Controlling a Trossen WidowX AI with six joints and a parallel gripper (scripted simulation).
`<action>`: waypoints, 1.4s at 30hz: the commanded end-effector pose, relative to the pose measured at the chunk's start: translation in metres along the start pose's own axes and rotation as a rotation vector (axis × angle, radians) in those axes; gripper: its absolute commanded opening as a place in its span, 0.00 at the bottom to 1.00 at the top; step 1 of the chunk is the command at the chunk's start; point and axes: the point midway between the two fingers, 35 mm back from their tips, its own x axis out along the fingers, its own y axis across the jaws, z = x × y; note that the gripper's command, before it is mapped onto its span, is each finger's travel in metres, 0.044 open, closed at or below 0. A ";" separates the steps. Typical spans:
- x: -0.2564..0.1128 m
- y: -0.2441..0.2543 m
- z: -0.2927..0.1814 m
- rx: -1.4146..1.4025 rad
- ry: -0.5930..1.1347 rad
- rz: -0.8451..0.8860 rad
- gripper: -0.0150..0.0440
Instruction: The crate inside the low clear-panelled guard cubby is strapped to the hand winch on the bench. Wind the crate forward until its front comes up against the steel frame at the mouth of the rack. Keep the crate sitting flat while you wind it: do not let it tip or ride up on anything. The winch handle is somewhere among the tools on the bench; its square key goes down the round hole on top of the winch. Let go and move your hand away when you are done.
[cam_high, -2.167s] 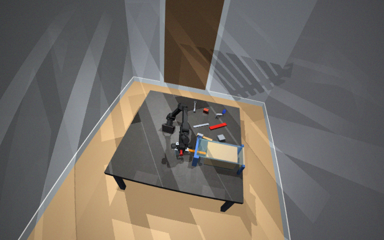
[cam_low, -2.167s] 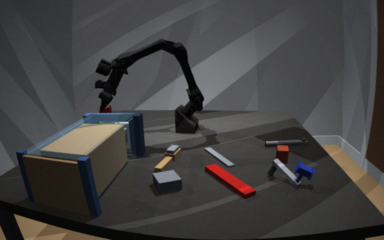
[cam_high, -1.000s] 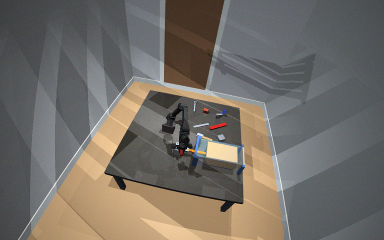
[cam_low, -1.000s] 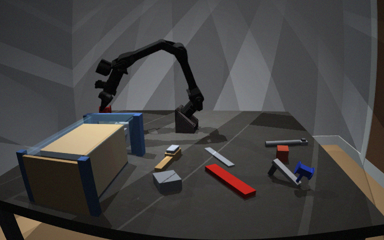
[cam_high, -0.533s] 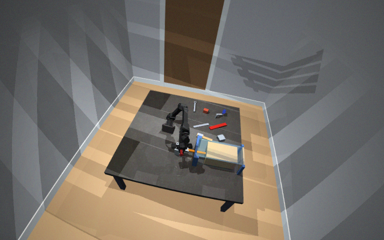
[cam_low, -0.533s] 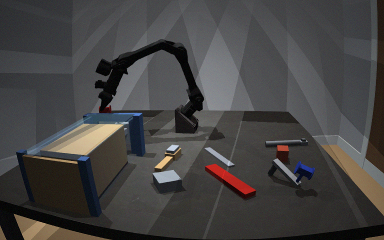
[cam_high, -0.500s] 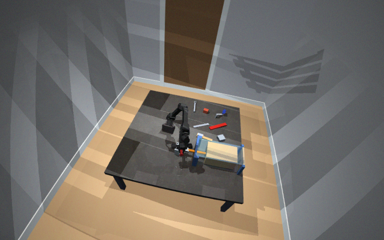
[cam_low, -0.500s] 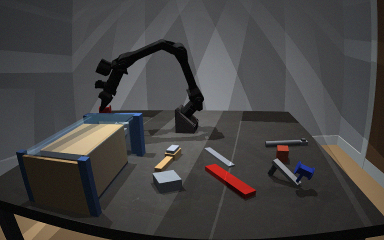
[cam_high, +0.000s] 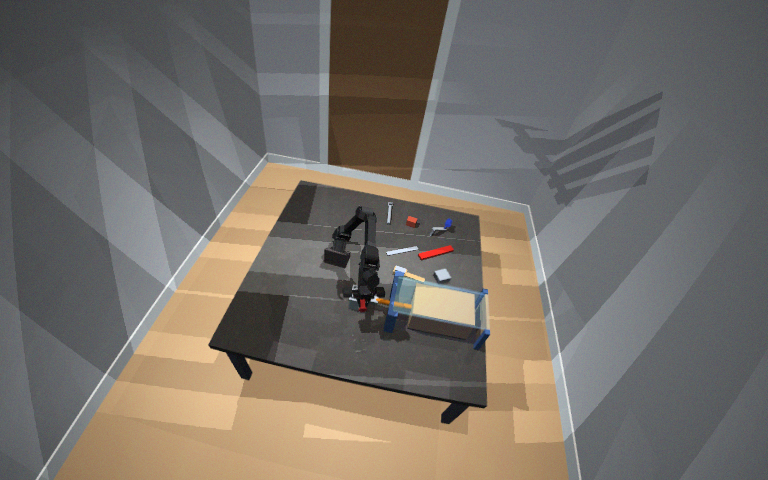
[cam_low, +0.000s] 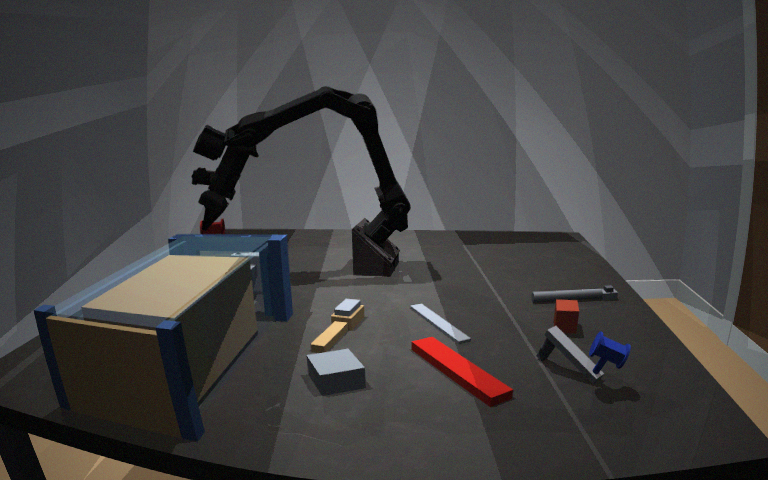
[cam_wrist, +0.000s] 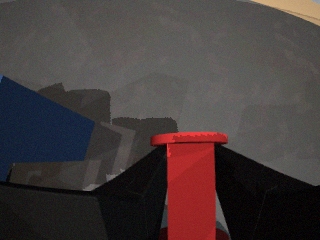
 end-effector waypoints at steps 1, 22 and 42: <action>0.008 0.031 -0.015 -0.041 0.049 0.054 0.25; 0.005 0.047 -0.021 -0.041 0.050 0.055 0.25; -0.001 0.066 -0.032 -0.041 0.052 0.057 0.25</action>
